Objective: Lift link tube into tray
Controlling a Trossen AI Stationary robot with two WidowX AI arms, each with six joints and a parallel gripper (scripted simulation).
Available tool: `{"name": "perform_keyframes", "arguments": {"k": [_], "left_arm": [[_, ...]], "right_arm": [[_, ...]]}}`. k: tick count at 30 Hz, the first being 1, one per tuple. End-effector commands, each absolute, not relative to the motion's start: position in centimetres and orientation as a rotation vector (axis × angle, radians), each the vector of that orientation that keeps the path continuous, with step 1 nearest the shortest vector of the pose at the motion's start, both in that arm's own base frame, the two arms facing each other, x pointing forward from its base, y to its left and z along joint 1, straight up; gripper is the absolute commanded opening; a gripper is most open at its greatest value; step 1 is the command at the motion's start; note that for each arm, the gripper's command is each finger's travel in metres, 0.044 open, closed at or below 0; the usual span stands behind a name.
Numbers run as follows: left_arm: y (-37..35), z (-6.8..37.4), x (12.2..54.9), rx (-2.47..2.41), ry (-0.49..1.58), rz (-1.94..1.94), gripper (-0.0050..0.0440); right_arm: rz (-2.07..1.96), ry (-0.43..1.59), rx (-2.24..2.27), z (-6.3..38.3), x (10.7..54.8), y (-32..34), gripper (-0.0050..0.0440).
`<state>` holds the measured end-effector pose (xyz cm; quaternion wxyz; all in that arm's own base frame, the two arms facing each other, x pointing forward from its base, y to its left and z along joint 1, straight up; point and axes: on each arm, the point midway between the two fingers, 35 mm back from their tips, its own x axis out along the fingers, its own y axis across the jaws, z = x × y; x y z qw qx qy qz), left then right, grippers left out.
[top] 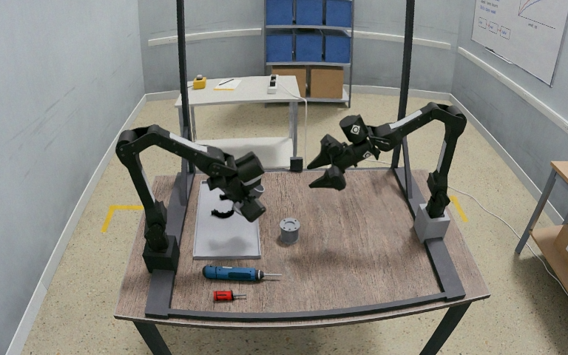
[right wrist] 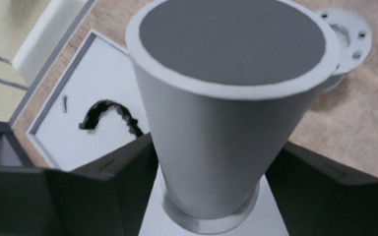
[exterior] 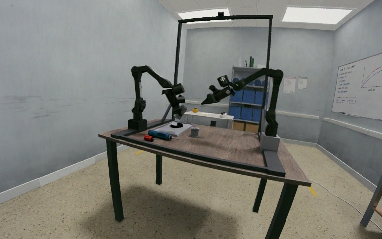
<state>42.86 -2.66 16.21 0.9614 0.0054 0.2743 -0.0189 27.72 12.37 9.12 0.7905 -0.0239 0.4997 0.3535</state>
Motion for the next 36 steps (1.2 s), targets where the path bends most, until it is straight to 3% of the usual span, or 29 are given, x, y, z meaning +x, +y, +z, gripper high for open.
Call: {"name": "perform_keyframes", "arguments": {"k": [1, 11, 13, 22, 36], "left_arm": [[-2.7, 17.0, 43.0, 0.01, 0.535, -0.04, 0.044], [-2.7, 17.0, 43.0, 0.01, 0.535, -0.04, 0.044], [-2.7, 17.0, 43.0, 0.01, 0.535, -0.04, 0.044], [-2.7, 17.0, 43.0, 0.01, 0.535, -0.04, 0.044], [-2.7, 17.0, 43.0, 0.01, 0.535, -0.04, 0.044]], "right_arm": [[0.75, 1.198, -0.016, 9.7, 27.5, 12.6, 0.0213], [0.704, 1.566, 0.102, 8.7, 25.0, 12.7, 0.0213], [0.704, 1.566, 0.102, 8.7, 25.0, 12.7, 0.0213], [0.618, 1.958, 0.231, 7.8, 22.1, 12.6, 0.0213], [0.575, 2.108, 0.285, 6.9, 21.2, 12.4, 0.0213]]}}
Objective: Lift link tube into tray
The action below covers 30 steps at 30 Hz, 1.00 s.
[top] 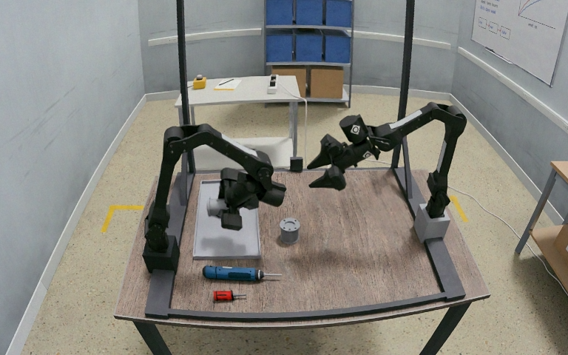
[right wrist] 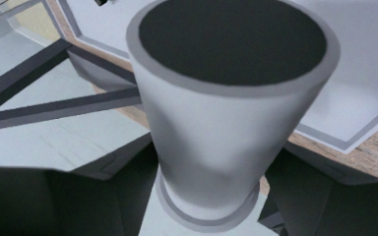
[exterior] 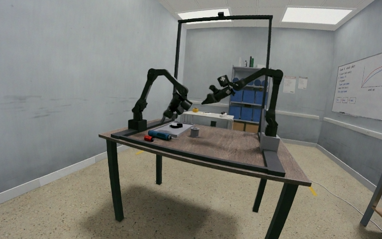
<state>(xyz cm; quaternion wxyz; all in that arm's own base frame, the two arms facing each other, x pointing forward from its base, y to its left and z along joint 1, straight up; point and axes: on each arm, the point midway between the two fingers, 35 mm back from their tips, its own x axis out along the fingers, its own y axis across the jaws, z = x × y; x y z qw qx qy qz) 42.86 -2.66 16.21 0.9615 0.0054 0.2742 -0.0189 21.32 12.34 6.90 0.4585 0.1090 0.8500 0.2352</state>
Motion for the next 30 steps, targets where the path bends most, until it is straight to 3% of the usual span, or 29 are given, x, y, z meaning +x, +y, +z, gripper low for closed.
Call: {"name": "perform_keyframes", "arguments": {"k": [1, 7, 30], "left_arm": [[-2.7, 17.0, 43.0, 0.01, 0.535, -0.04, 0.044], [-2.7, 17.0, 43.0, 0.01, 0.535, -0.04, 0.044], [-2.7, 17.0, 43.0, 0.01, 0.535, -0.04, 0.044]], "right_arm": [[0.574, 2.112, 0.286, 6.5, 21.0, 12.4, 0.0213], [0.574, 2.112, 0.286, 3.4, 21.0, 12.4, 0.0213], [0.577, 2.101, 0.283, 0.2, 21.4, 12.5, 0.0213]]}}
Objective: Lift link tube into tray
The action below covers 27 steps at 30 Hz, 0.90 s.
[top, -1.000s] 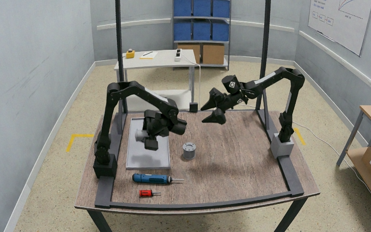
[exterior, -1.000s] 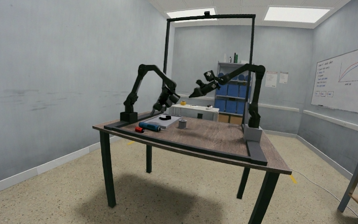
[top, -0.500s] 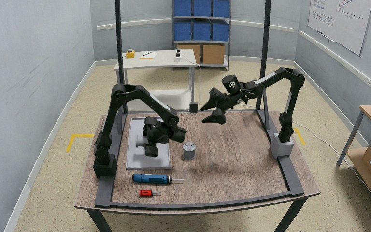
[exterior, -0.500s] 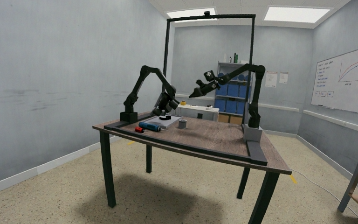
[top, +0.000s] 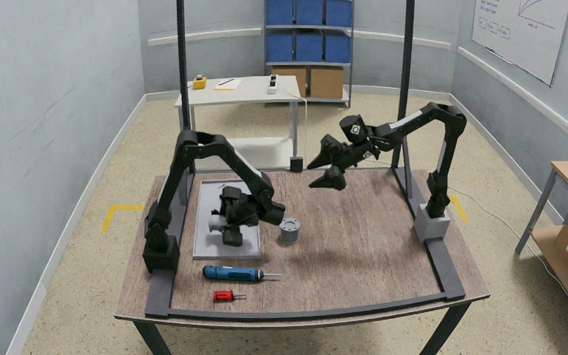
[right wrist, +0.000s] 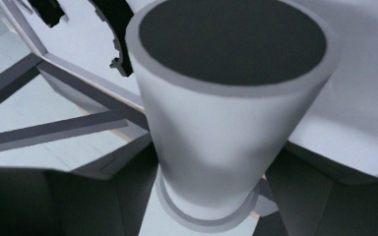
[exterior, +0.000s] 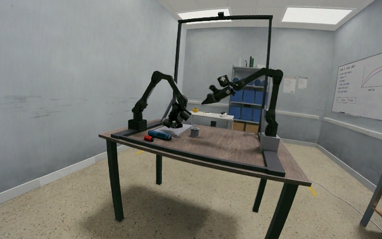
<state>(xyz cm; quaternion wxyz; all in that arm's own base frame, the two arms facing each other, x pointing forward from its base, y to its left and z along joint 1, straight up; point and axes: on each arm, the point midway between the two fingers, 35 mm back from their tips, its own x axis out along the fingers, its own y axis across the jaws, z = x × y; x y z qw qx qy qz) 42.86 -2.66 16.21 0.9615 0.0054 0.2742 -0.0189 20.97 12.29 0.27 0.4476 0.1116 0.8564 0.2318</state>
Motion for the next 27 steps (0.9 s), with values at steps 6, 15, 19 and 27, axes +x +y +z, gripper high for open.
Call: {"name": "perform_keyframes", "arguments": {"k": [6, 15, 19, 27], "left_arm": [[-2.7, 17.0, 43.0, 0.01, 0.535, -0.04, 0.044], [-2.7, 17.0, 43.0, 0.01, 0.535, -0.04, 0.044], [-2.7, 17.0, 43.0, 0.01, 0.535, -0.04, 0.044], [-2.7, 17.0, 43.0, 0.01, 0.535, -0.04, 0.044]], "right_arm": [[0.575, 2.109, 0.284, -0.2, 21.3, 12.5, 0.0213], [0.575, 2.11, 0.284, -1.2, 21.3, 12.5, 0.0213], [0.576, 2.11, 0.284, -1.5, 21.3, 12.5, 0.0213], [0.577, 2.107, 0.284, -1.9, 21.3, 12.5, 0.0213]]}}
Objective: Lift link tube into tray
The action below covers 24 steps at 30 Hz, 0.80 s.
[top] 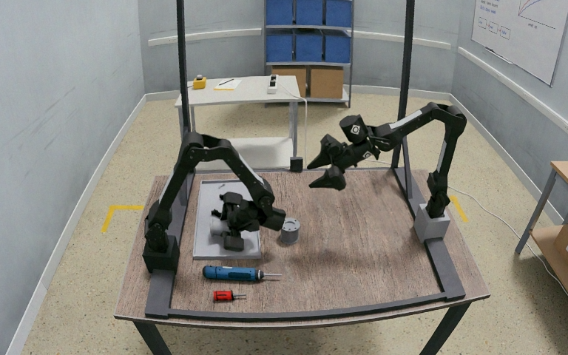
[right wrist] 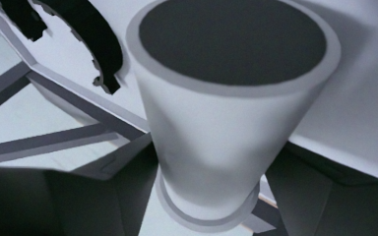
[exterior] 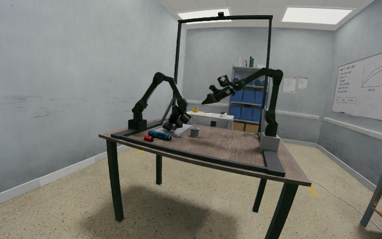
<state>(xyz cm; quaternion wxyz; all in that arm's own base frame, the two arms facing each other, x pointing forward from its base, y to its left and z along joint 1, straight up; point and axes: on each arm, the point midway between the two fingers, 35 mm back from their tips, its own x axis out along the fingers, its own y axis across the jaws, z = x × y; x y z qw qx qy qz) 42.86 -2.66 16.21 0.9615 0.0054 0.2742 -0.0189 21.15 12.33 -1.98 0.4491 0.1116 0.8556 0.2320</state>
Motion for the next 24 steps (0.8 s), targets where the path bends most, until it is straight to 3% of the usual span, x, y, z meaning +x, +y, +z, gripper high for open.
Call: {"name": "perform_keyframes", "arguments": {"k": [1, 24], "left_arm": [[-2.7, 17.0, 43.0, 0.01, 0.535, -0.04, 0.044], [-2.7, 17.0, 43.0, 0.01, 0.535, -0.04, 0.044]], "right_arm": [[0.576, 2.11, 0.285, -2.0, 21.2, 12.5, 0.0213], [0.58, 2.094, 0.275, -2.6, 21.5, 12.5, 0.0213]]}}
